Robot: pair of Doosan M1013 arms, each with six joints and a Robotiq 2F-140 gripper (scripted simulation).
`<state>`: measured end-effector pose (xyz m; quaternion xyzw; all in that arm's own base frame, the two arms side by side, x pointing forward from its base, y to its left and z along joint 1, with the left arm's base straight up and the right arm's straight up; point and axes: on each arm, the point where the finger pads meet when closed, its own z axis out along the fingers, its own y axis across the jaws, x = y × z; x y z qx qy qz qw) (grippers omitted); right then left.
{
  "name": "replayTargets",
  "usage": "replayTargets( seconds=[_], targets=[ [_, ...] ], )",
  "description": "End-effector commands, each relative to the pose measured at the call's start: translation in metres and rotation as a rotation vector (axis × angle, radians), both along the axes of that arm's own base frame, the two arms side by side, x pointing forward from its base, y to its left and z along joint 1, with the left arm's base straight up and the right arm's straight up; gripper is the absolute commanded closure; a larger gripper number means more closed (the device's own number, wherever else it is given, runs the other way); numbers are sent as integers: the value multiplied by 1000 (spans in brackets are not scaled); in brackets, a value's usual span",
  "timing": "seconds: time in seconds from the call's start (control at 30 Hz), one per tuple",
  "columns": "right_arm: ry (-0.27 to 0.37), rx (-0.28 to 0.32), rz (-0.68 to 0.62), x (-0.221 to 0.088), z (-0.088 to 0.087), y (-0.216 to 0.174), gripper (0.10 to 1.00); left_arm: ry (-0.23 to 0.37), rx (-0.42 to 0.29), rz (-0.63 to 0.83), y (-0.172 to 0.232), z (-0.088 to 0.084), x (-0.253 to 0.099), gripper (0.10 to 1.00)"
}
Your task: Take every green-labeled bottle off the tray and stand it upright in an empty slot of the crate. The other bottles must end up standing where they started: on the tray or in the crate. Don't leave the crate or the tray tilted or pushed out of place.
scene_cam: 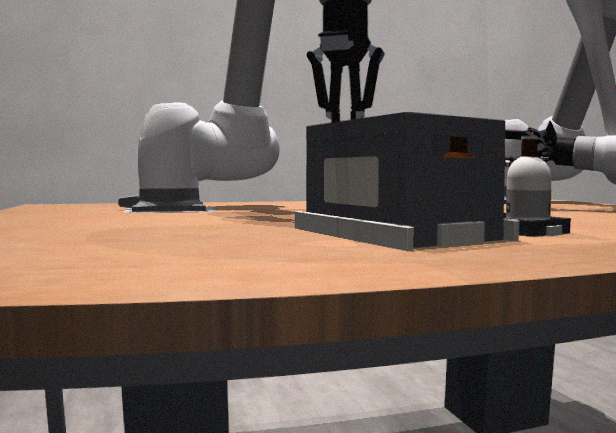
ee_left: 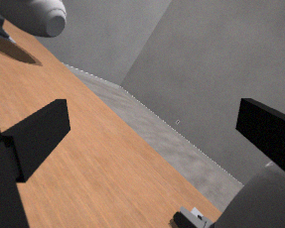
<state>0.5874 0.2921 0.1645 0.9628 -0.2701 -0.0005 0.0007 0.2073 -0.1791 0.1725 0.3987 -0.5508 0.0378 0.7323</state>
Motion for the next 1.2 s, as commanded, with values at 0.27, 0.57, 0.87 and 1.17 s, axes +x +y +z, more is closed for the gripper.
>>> replayTargets(
  seconds=[0.27, 0.57, 0.87, 1.17],
  targets=[
    [-1, 1, 0, 0, 1, 0, 999, -1, 0, 0, 0, 0, 0, 98],
    [-1, 1, 0, 0, 1, 0, 999, -1, 0, 0, 0, 0, 0, 98],
    [-1, 1, 0, 0, 1, 0, 999, -1, 0, 0, 0, 0, 0, 98],
    [-1, 1, 0, 0, 1, 0, 656, -1, 0, 0, 0, 0, 0, 98]
  ],
)
